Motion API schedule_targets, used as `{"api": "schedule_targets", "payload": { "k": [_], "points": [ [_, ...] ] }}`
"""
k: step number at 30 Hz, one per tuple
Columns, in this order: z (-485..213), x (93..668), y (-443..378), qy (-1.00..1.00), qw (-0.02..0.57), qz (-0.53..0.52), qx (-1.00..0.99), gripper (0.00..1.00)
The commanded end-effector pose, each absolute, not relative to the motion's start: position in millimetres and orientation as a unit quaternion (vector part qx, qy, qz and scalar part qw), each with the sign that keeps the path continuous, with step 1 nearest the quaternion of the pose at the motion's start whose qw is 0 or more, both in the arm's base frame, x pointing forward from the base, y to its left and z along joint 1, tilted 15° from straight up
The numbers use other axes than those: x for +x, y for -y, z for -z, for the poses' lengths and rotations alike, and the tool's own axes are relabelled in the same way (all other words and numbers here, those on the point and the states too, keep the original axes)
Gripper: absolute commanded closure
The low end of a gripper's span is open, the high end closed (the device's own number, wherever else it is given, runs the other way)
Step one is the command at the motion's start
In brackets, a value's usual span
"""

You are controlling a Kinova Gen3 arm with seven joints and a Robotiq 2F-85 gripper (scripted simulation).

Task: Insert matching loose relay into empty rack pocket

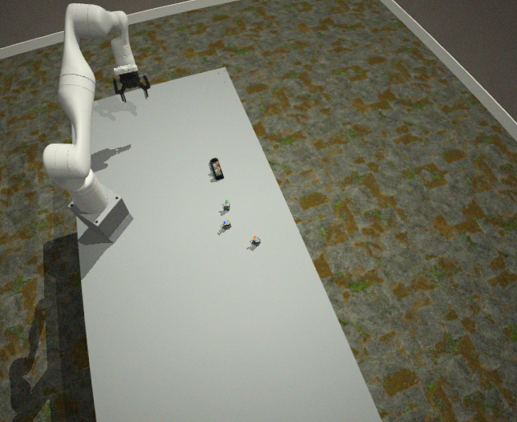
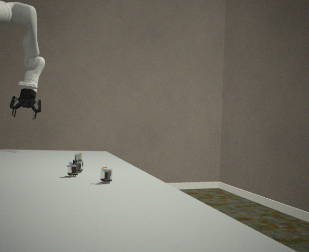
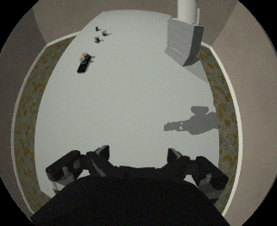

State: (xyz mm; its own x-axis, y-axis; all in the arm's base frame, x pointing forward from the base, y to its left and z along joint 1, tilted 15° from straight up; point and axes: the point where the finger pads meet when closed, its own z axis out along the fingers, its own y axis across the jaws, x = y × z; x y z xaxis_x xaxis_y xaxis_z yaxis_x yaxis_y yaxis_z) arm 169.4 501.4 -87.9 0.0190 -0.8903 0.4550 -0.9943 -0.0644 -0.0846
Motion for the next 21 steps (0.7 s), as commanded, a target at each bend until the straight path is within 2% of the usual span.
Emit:
{"api": "schedule_targets", "payload": {
  "k": [1, 21],
  "points": [
    [86.8, 169.3, -502.5, 0.672, 0.129, -0.199, 0.702, 0.00],
    [86.9, 171.5, -501.8, 0.672, 0.129, -0.198, 0.702, 0.00]
  ]
}}
